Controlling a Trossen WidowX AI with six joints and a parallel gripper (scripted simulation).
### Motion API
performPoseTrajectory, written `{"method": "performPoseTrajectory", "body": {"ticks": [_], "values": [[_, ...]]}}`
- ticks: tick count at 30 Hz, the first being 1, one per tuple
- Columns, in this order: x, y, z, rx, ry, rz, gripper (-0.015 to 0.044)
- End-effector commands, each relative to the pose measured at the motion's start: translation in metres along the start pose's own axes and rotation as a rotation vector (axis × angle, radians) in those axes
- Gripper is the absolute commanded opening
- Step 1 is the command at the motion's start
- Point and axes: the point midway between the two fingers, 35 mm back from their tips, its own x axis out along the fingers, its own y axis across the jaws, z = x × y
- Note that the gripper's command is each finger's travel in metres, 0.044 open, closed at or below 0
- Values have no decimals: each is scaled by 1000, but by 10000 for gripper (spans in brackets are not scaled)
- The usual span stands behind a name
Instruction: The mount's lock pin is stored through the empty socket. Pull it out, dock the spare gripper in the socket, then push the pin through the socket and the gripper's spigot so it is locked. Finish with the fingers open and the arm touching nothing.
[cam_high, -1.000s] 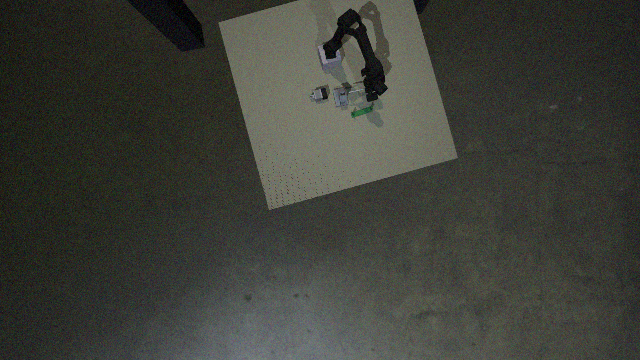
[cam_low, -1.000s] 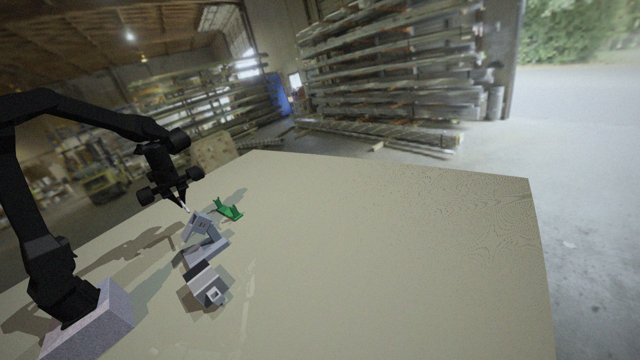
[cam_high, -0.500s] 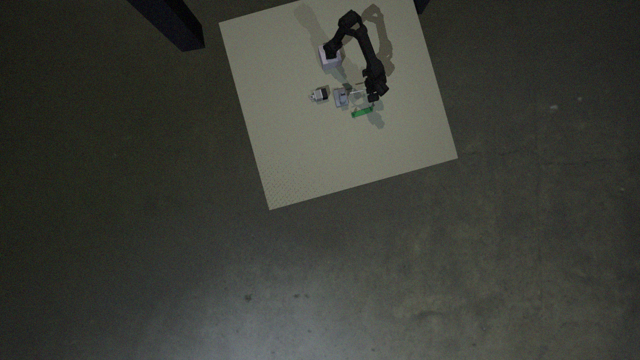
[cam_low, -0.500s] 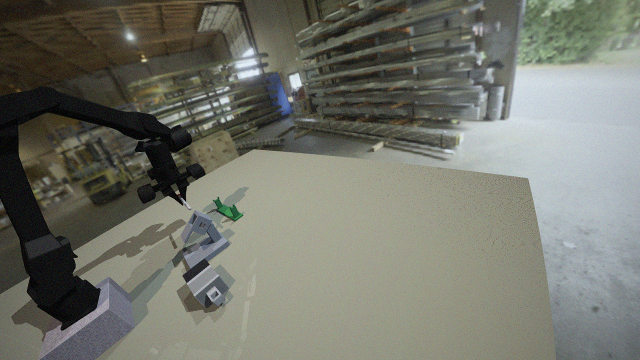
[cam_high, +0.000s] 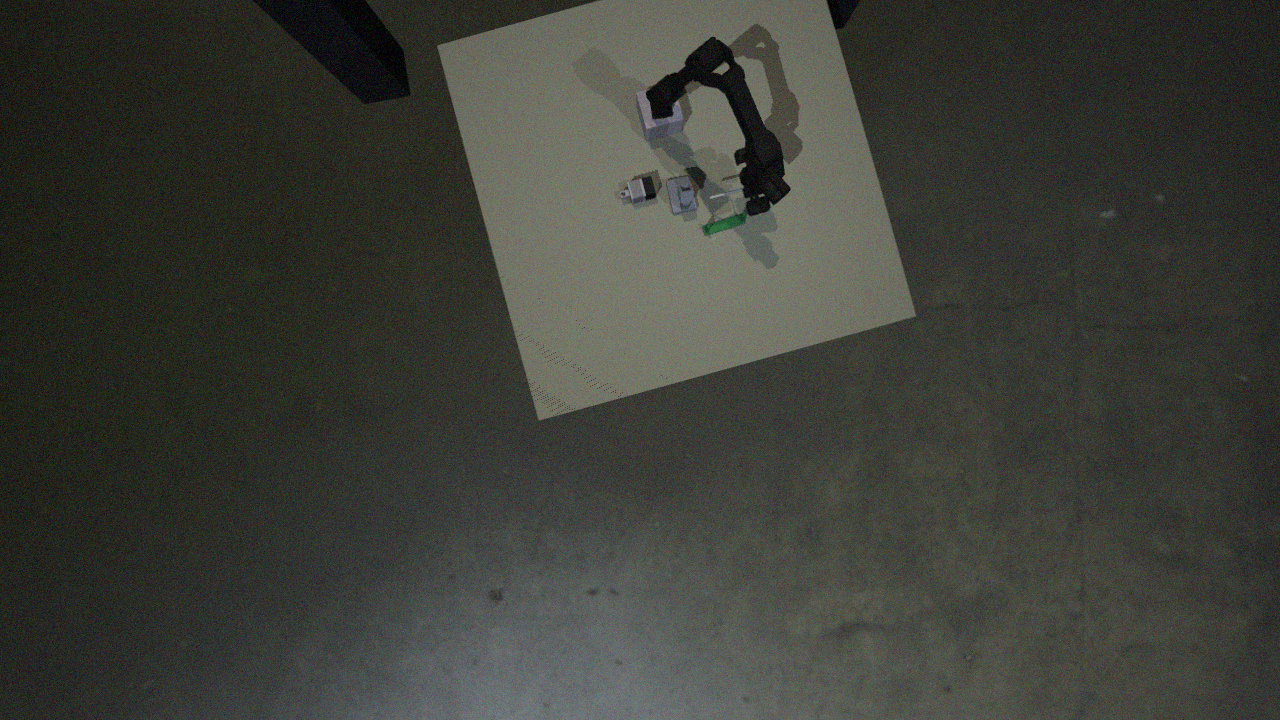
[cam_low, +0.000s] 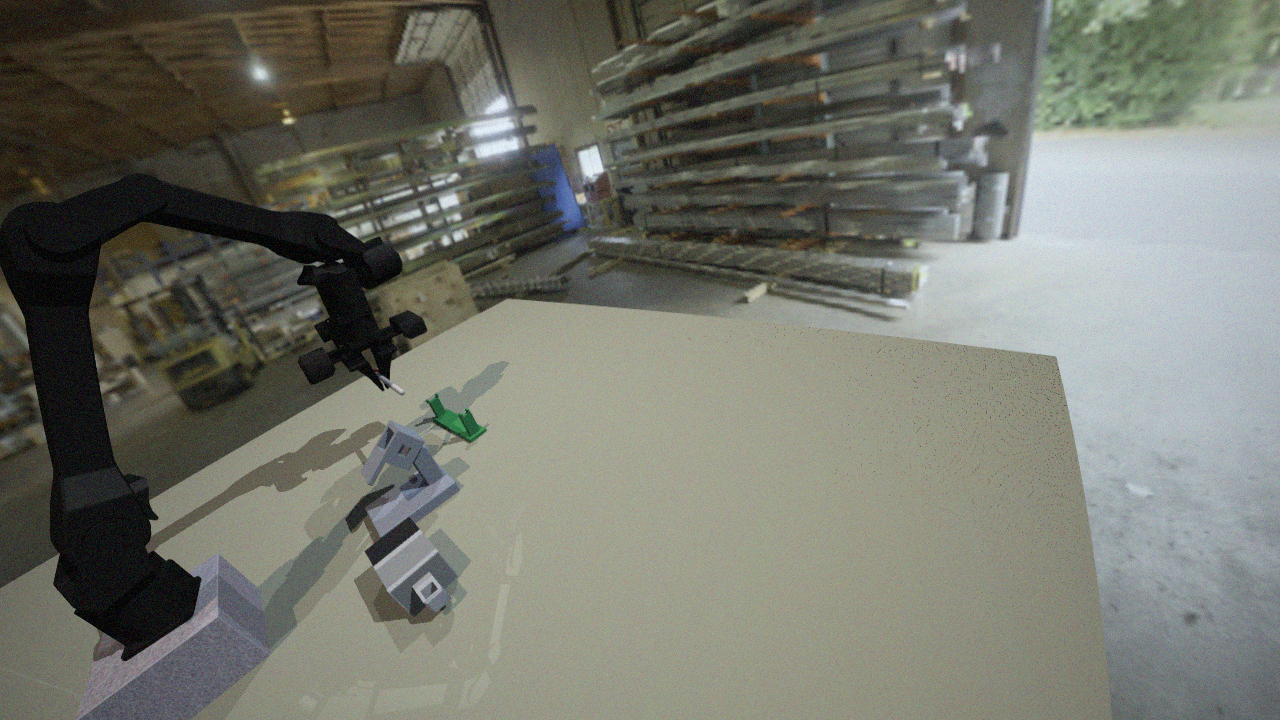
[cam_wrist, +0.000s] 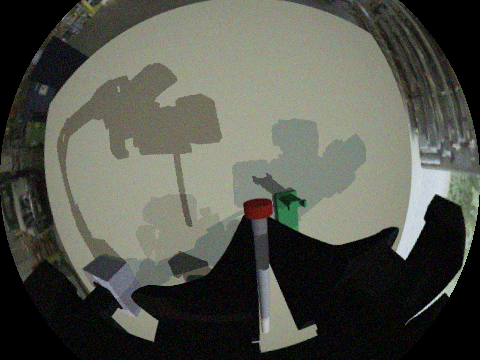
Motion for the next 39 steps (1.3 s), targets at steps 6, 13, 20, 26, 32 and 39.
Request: {"method": "performPoseTrajectory", "body": {"ticks": [6, 13, 20, 26, 32, 39], "values": [[1, -25, 13, -21, 2, 5, 0], [1, -42, 22, -36, 2, 6, 0], [2, -54, 28, -47, 2, 7, 0], [9, -54, 27, -49, 1, 3, 0], [15, -54, 26, -50, -1, -1, 0], [23, -55, 25, -52, -5, -10, 0]]}}
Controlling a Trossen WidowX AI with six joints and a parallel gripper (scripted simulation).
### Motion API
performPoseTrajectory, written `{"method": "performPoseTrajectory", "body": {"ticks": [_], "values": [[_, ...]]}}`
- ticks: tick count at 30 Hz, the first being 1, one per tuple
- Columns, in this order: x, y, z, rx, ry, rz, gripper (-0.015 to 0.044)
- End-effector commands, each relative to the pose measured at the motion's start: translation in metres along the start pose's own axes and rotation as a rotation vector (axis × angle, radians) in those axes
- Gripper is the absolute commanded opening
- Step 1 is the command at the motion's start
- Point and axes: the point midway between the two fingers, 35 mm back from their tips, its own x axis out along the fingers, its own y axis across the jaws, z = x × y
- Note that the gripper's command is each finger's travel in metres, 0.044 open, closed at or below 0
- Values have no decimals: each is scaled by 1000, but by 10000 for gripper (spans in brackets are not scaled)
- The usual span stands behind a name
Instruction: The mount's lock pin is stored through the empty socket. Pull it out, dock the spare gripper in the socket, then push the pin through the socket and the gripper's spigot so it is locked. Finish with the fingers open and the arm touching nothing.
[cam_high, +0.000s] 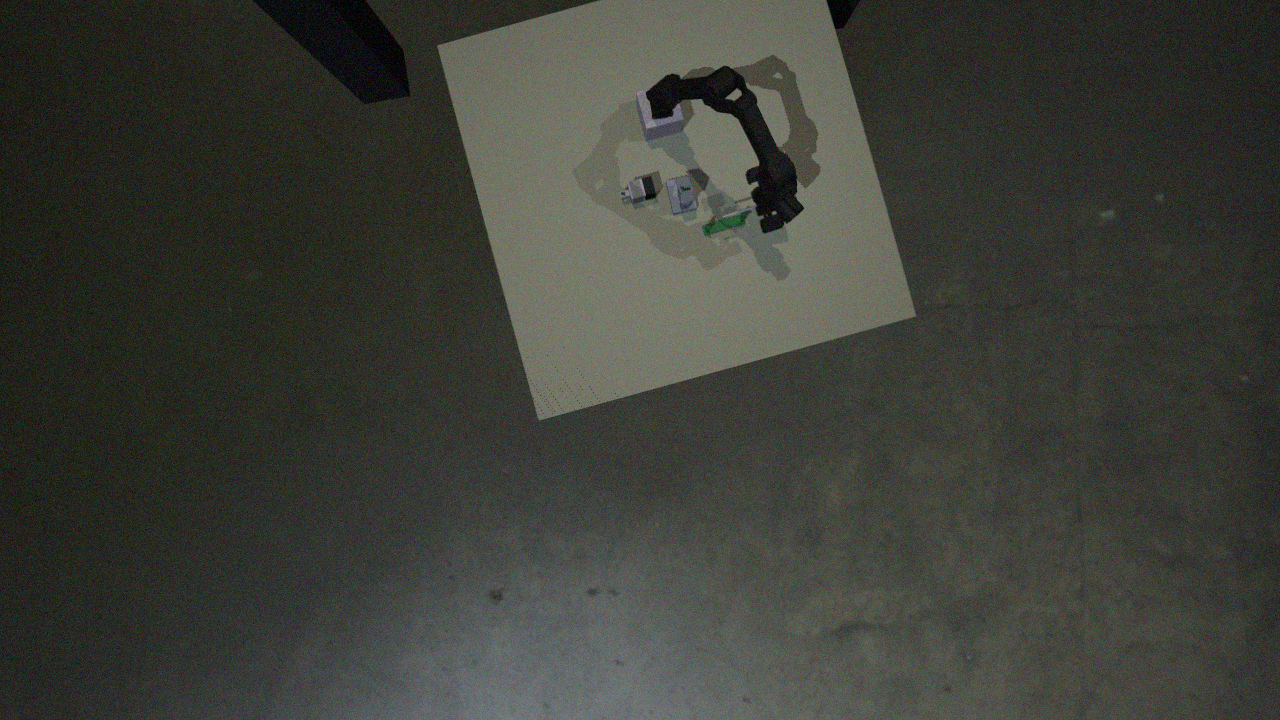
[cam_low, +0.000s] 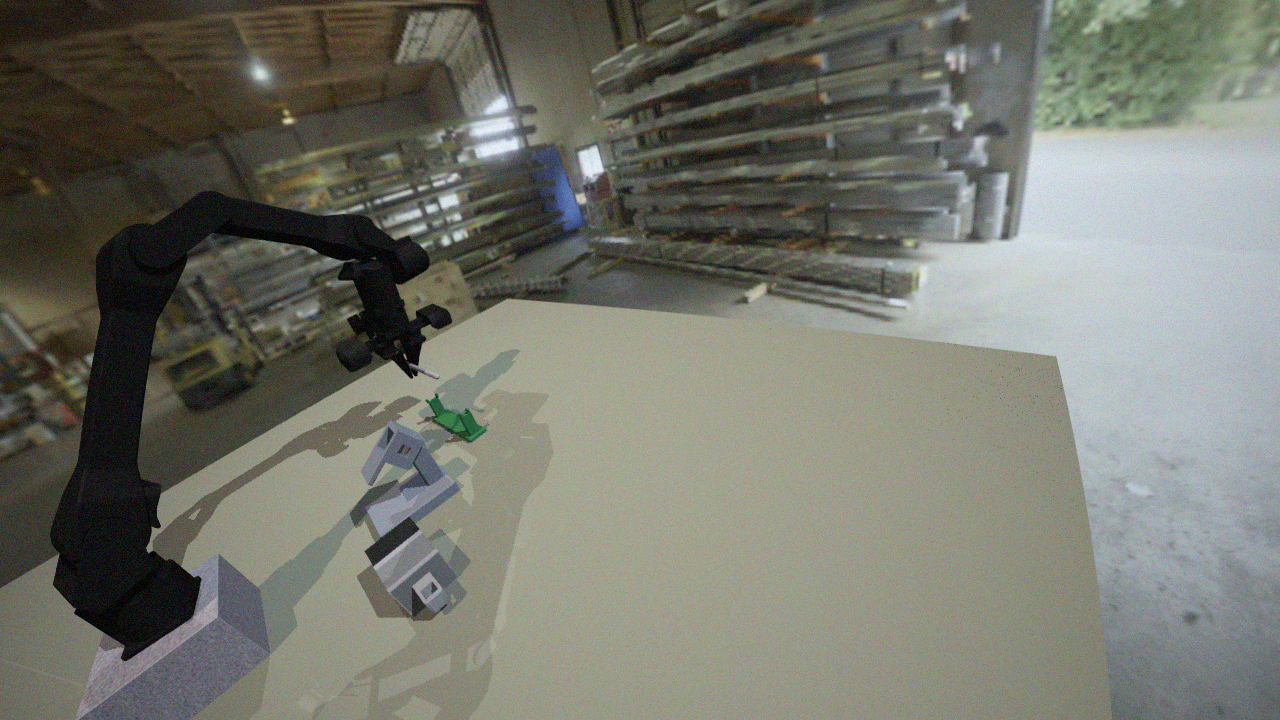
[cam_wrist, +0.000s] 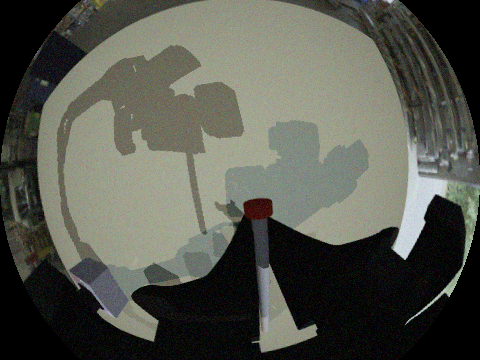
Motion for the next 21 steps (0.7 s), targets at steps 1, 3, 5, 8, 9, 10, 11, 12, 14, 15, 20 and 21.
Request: {"method": "performPoseTrajectory", "body": {"ticks": [1, 3, 5, 8, 9, 10, 11, 12, 14, 15, 20, 21], "values": [[9, 1, -2, -3, 1, 2, 0], [11, 1, -3, -3, 0, 1, 0], [14, 1, -3, -4, 0, -1, 0], [18, 1, -4, -4, -2, -4, 0], [19, 1, -4, -4, -2, -5, 0], [20, 1, -4, -5, -3, -6, 0], [22, 1, -4, -5, -3, -7, 0], [23, 1, -5, -5, -3, -8, 0], [25, 0, -5, -5, -4, -10, 0], [27, 0, -5, -5, -5, -11, 0], [33, 0, -6, -6, -7, -16, 0], [34, 0, -7, -6, -7, -17, 0]]}}
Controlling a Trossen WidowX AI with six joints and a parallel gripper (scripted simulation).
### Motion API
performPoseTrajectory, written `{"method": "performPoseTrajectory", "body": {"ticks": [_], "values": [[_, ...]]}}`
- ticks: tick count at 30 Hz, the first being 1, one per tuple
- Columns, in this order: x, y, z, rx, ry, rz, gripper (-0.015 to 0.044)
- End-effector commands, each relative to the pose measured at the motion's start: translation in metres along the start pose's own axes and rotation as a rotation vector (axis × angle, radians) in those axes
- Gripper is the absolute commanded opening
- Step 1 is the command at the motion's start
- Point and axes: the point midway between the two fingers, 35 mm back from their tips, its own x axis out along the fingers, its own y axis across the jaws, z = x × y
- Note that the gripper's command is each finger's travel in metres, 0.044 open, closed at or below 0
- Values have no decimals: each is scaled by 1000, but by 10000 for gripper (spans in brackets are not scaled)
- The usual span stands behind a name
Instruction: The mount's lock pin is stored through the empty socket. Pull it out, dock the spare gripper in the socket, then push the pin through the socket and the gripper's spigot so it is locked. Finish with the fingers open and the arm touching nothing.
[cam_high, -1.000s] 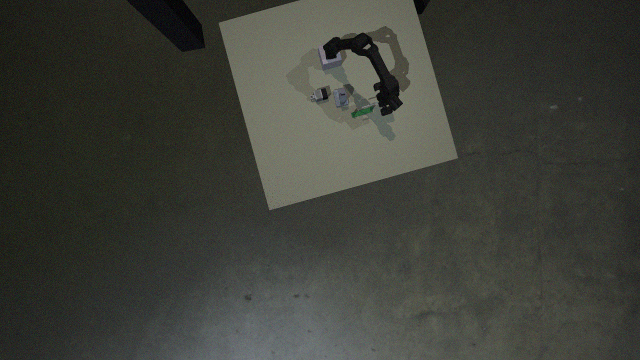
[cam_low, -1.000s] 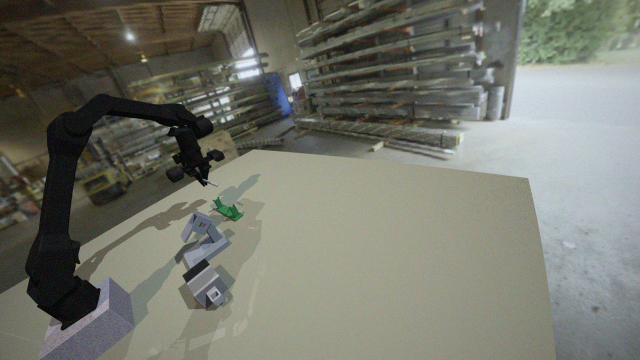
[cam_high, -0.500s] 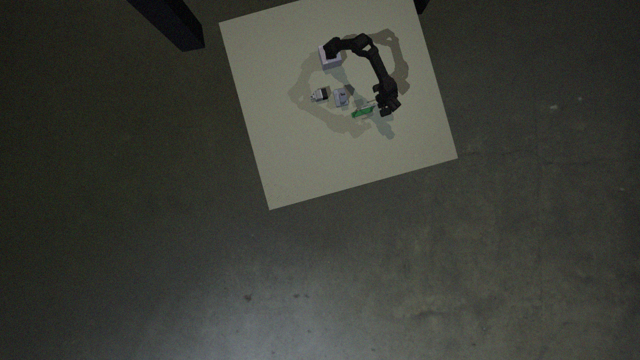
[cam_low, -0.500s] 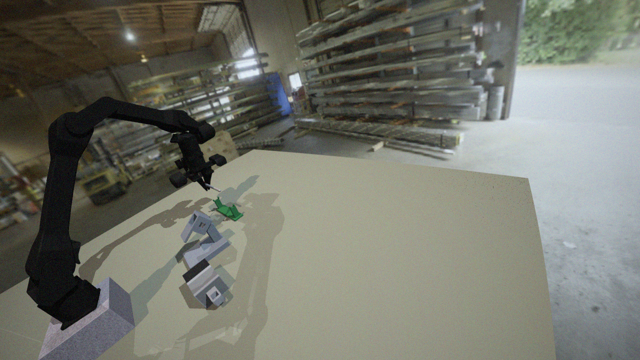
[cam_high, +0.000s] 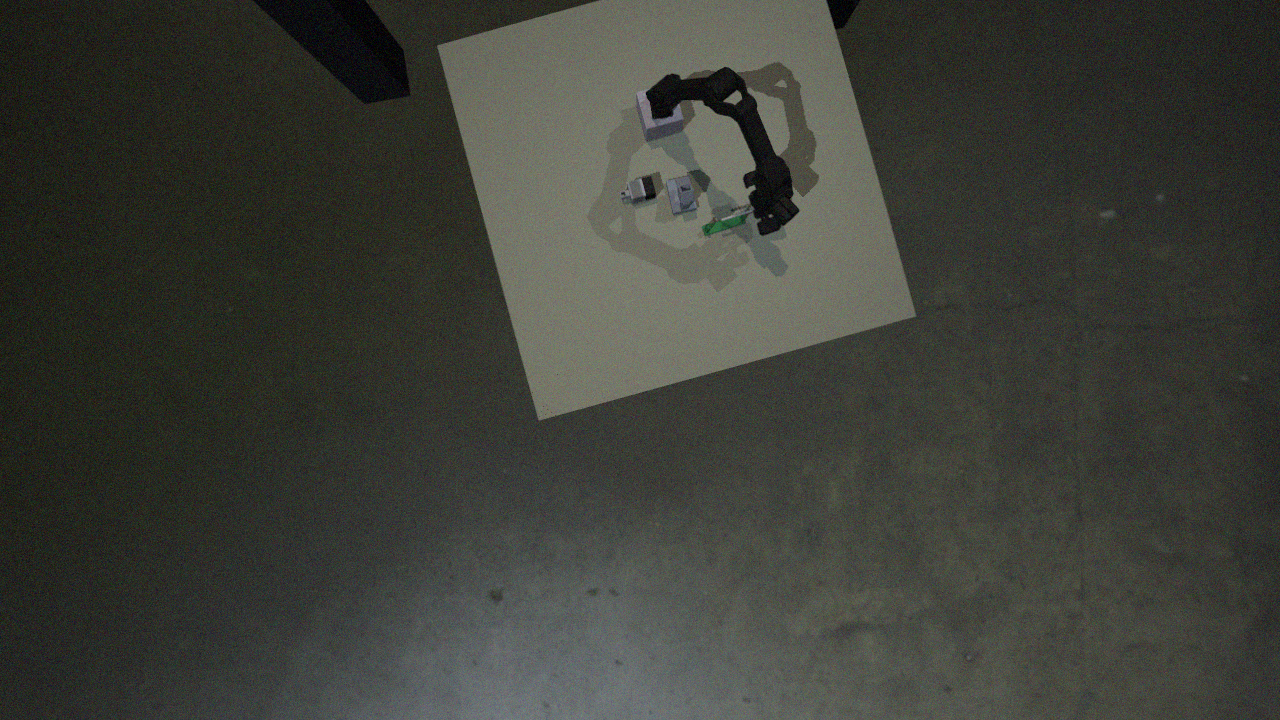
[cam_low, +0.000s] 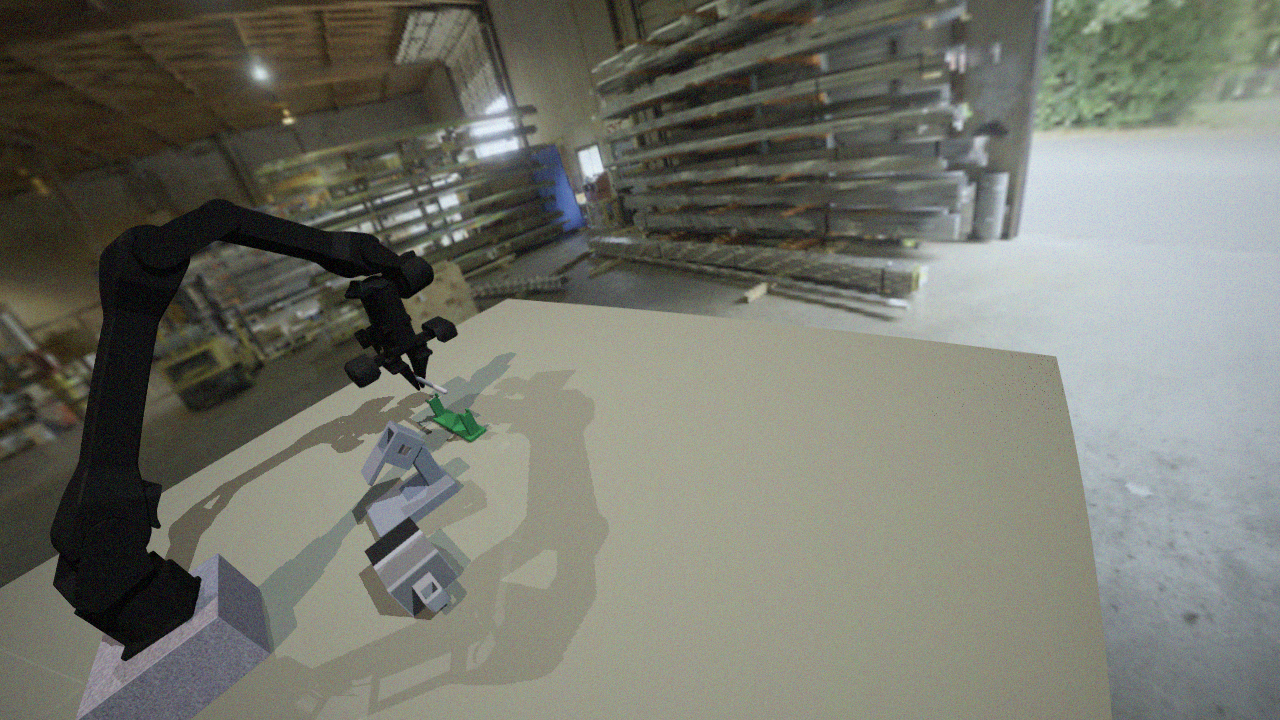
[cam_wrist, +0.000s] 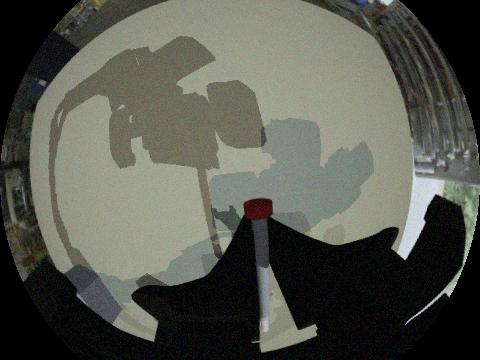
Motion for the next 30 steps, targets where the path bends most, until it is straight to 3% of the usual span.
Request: {"method": "performPoseTrajectory", "body": {"ticks": [1, 30], "values": [[9, 2, -2, -2, 1, 3, 0], [26, 2, -6, -5, -6, -13, 0]]}}
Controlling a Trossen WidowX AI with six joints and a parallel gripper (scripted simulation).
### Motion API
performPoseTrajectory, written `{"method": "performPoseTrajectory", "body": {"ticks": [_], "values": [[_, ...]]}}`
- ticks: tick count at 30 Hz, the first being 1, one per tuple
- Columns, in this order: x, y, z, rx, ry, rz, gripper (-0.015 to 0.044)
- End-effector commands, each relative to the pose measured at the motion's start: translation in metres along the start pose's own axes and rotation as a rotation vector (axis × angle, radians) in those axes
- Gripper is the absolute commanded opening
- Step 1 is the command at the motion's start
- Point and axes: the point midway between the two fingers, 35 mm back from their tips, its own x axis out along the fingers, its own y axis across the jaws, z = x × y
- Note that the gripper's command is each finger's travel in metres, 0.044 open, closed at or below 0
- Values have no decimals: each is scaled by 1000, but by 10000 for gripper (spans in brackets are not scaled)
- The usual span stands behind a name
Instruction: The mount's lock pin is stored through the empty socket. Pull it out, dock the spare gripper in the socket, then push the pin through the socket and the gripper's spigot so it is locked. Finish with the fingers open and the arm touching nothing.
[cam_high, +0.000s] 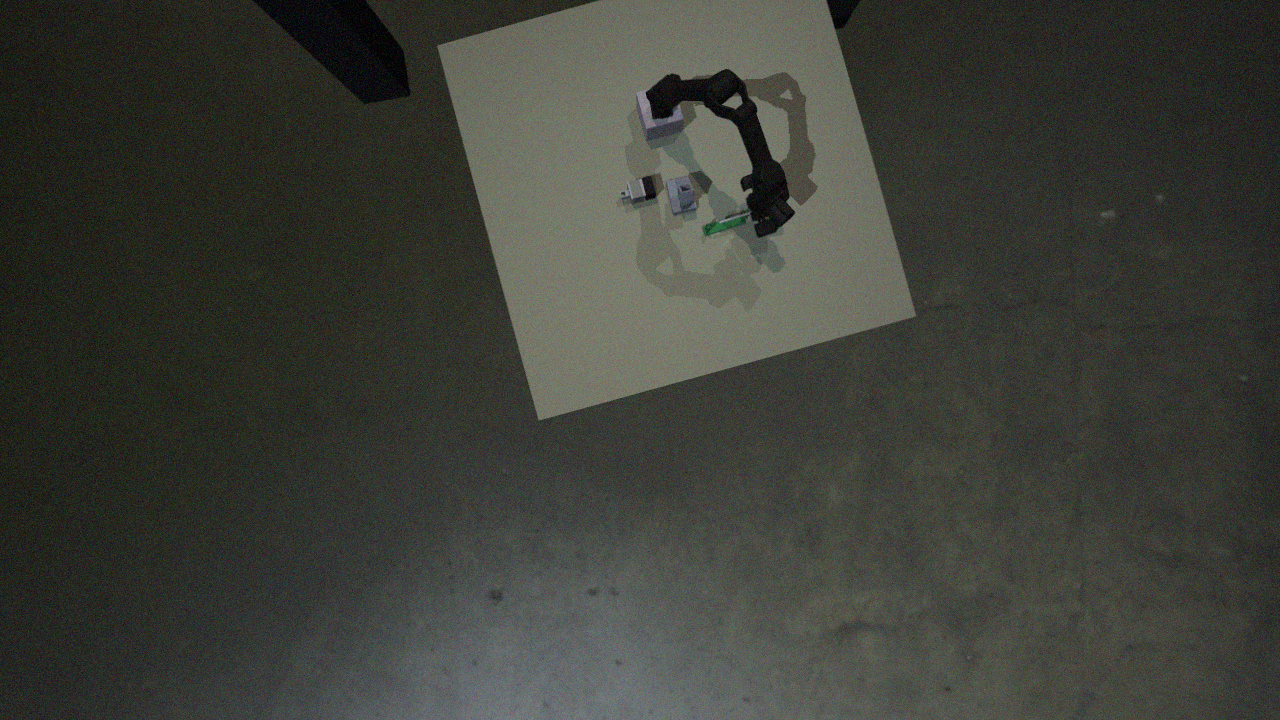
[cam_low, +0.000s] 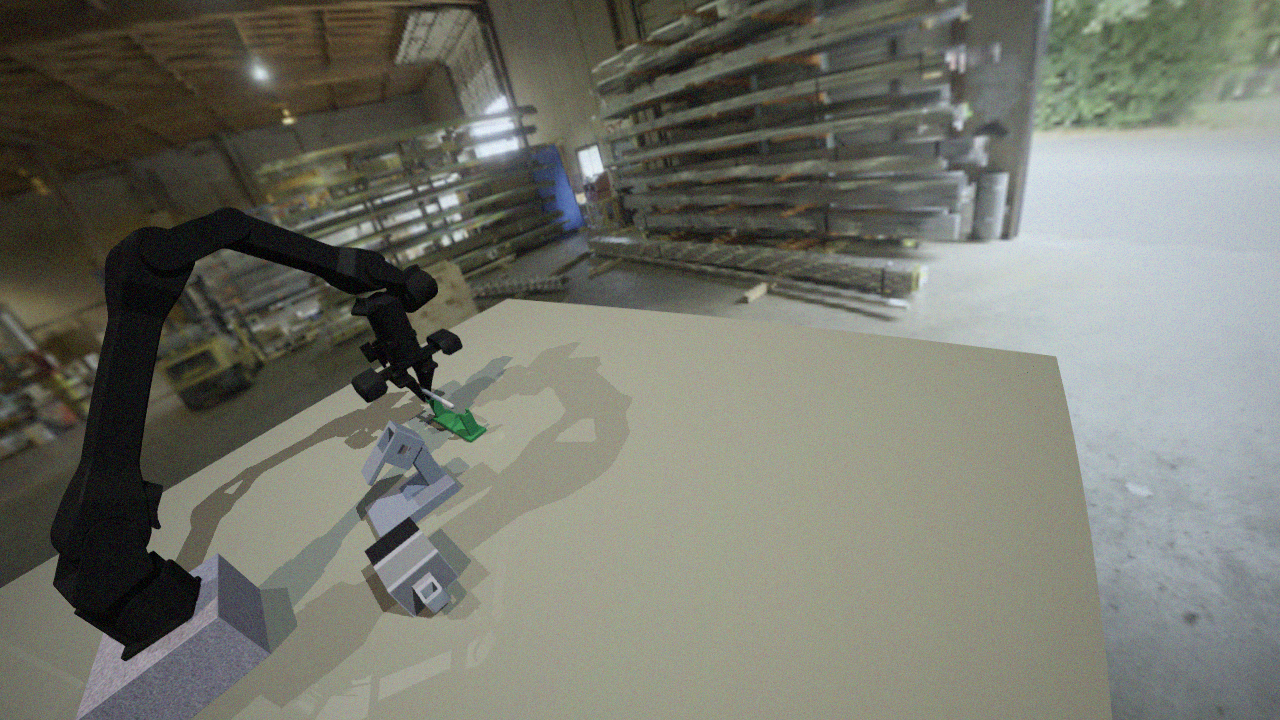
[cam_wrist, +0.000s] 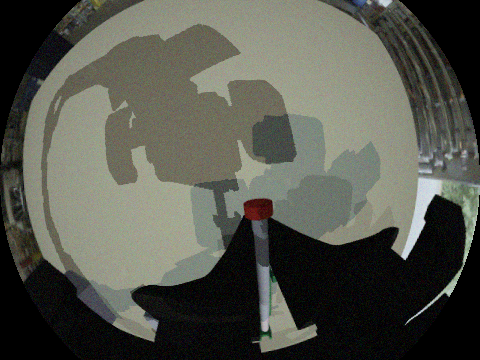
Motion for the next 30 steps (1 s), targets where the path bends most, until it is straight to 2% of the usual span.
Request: {"method": "performPoseTrajectory", "body": {"ticks": [1, 16, 24, 30], "values": [[1, 0, 0, -2, 1, 1, 0], [1, 0, 0, -2, 1, 1, 0], [0, 0, 0, 0, 0, 0, 200], [-6, 0, 1, 0, 0, 0, 200]]}}
